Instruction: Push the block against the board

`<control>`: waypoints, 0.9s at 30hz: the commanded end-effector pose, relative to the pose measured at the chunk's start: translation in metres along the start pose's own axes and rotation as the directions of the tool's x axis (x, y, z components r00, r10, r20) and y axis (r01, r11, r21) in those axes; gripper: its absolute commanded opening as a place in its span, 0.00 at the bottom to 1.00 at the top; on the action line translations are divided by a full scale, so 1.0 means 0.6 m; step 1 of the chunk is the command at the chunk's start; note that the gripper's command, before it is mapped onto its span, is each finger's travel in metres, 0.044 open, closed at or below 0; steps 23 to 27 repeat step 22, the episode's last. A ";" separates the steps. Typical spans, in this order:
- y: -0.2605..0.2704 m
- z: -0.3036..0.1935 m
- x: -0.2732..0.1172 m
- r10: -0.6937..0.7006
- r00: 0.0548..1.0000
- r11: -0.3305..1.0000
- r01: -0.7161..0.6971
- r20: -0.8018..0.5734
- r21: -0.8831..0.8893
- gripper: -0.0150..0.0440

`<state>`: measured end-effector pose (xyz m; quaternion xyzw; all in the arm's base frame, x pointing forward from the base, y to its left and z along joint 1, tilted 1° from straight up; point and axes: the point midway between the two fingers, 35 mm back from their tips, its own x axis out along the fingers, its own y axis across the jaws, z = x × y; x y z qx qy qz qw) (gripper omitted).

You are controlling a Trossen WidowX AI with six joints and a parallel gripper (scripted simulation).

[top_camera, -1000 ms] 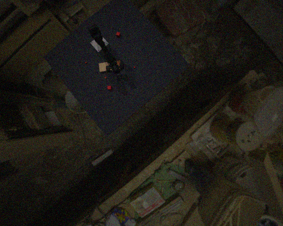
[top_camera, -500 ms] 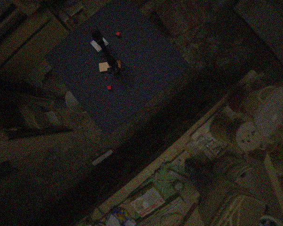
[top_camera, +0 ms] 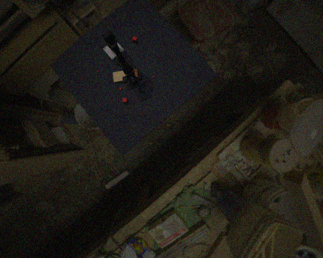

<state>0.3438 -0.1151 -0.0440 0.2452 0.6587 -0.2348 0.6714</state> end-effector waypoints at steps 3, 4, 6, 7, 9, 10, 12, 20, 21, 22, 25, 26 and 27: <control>0.000 -0.012 -0.005 -0.001 1.000 1.000 0.001 0.007 0.004 0.25; 0.000 -0.014 -0.005 -0.001 1.000 1.000 0.001 0.007 0.004 0.25; 0.000 -0.017 -0.005 -0.001 1.000 1.000 0.001 0.007 0.004 0.25; 0.000 -0.019 -0.005 -0.001 1.000 1.000 0.001 0.007 0.004 0.25; 0.000 -0.022 -0.005 -0.001 1.000 1.000 0.001 0.006 0.004 0.25; 0.000 -0.024 -0.005 -0.001 1.000 1.000 0.001 0.006 0.004 0.25; 0.000 -0.028 -0.005 -0.001 1.000 1.000 0.001 0.006 0.004 0.25; 0.001 -0.013 -0.006 -0.001 1.000 1.000 0.001 0.007 0.004 0.25; 0.001 -0.010 -0.006 -0.001 1.000 1.000 0.001 0.007 0.004 0.25; 0.001 -0.007 -0.006 -0.001 1.000 1.000 0.001 0.007 0.004 0.25; 0.001 -0.007 -0.006 -0.001 1.000 1.000 0.001 0.007 0.004 0.25; 0.001 -0.007 -0.006 -0.001 1.000 1.000 0.001 0.007 0.004 0.25; 0.001 -0.007 -0.006 -0.001 1.000 1.000 0.001 0.007 0.004 0.25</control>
